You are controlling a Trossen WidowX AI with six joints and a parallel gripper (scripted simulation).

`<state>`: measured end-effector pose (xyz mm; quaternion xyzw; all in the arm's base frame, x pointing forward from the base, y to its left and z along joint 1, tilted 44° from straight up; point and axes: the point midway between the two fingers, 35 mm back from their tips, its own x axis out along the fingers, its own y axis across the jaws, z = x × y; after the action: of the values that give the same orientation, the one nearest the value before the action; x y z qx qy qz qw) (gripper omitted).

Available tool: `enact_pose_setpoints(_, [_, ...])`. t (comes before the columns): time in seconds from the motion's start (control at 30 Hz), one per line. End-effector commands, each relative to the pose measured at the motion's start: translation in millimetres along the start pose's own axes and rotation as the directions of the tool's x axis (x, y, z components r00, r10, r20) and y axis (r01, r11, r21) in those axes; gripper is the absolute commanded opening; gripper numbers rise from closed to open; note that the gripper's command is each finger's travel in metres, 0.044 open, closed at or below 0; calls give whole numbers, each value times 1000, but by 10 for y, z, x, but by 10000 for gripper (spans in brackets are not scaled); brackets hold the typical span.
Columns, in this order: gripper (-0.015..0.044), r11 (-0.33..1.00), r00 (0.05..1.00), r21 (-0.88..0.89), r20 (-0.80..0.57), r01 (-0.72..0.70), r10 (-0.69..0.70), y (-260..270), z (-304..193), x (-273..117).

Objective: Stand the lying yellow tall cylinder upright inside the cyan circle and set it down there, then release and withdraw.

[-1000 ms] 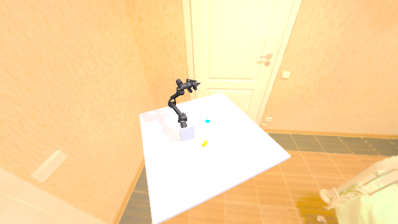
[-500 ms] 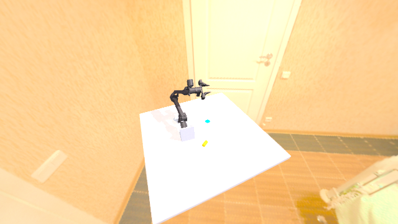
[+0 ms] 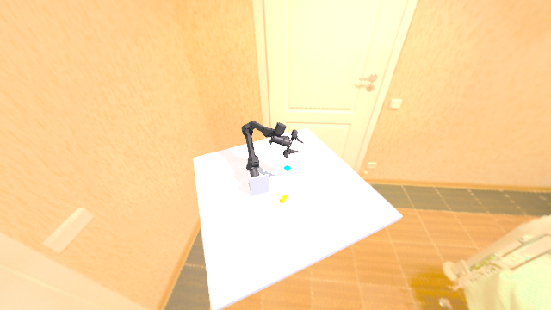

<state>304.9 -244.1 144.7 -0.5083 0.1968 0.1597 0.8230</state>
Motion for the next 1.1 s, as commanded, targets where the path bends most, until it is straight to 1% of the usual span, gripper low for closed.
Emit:
enact_pose_setpoints(0.0, [309, 980, 990, 141, -7, -140, 143, 371, -147, 210])
enact_pose_setpoints(0.13, [309, 921, 957, 269, 9, -283, 291, 794, -237, 369])
enact_pose_setpoints(0.3, [309, 795, 880, 404, 54, -452, 473, 1339, -279, 491])
enact_pose_setpoints(0.47, [309, 620, 762, 507, 123, -599, 636, 1877, -249, 522])
enact_pose_setpoints(0.63, [309, 405, 607, 573, 212, -712, 766, 2378, -160, 464])
enact_pose_setpoints(0.77, [309, 214, 459, 598, 292, -772, 839, 2736, -56, 358])
enact_pose_setpoints(0.83, [309, 149, 406, 600, 319, -786, 857, 2845, -17, 313])
enact_pose_setpoints(1.07, [309, 141, 399, 601, 322, -787, 859, 2918, 6, 349])
